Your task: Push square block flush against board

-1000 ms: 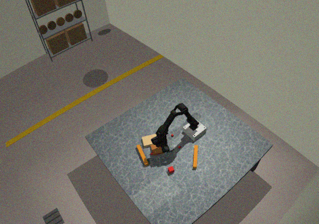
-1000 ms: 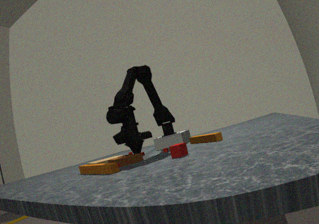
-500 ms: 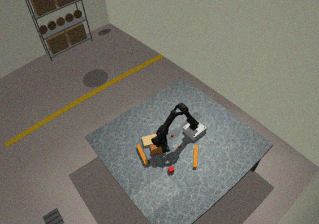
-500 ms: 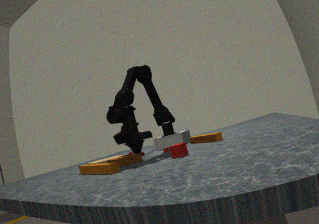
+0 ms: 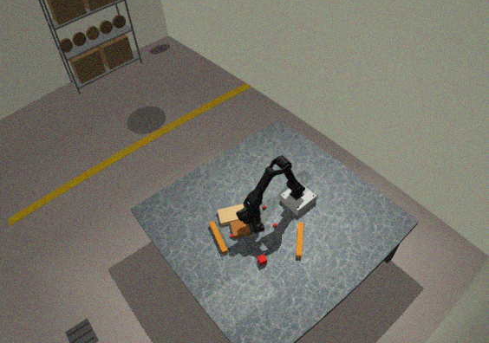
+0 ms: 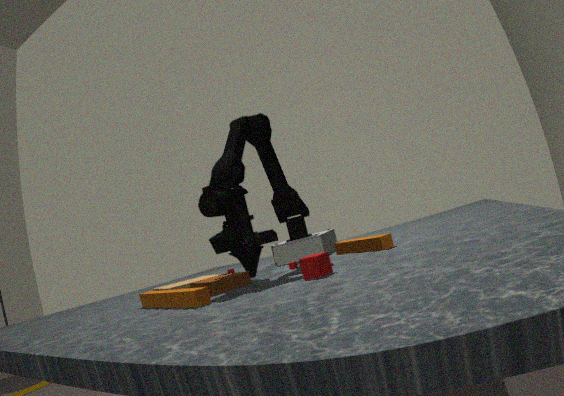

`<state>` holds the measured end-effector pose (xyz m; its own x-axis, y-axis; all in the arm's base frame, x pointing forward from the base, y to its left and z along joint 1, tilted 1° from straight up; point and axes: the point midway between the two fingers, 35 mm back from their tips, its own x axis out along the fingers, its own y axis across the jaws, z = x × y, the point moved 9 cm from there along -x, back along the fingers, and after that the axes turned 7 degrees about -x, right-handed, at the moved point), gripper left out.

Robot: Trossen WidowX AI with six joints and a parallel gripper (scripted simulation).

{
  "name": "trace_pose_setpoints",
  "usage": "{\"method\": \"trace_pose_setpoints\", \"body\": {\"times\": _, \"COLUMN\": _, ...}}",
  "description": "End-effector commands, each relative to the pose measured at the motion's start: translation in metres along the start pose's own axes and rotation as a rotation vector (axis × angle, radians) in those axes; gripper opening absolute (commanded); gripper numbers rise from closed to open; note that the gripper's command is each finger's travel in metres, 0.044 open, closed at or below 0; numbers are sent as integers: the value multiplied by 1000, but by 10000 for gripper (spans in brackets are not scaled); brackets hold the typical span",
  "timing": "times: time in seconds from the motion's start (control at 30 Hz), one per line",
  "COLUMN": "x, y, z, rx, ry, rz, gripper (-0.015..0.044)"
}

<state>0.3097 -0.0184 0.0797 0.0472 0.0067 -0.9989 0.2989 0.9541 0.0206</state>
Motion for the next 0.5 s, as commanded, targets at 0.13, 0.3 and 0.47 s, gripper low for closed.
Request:
{"method": "trace_pose_setpoints", "body": {"times": 0.13, "x": 2, "y": 1, "z": -14, "rx": 5, "ry": 5, "rz": -3, "gripper": 0}}
{"method": "trace_pose_setpoints", "body": {"times": 0.3, "x": -26, "y": 2, "z": -10, "rx": 3, "ry": 3, "rz": -1, "gripper": 0}}
{"method": "trace_pose_setpoints", "body": {"times": 0.47, "x": -53, "y": 2, "z": -11, "rx": 5, "ry": 4, "rz": -3, "gripper": 0}}
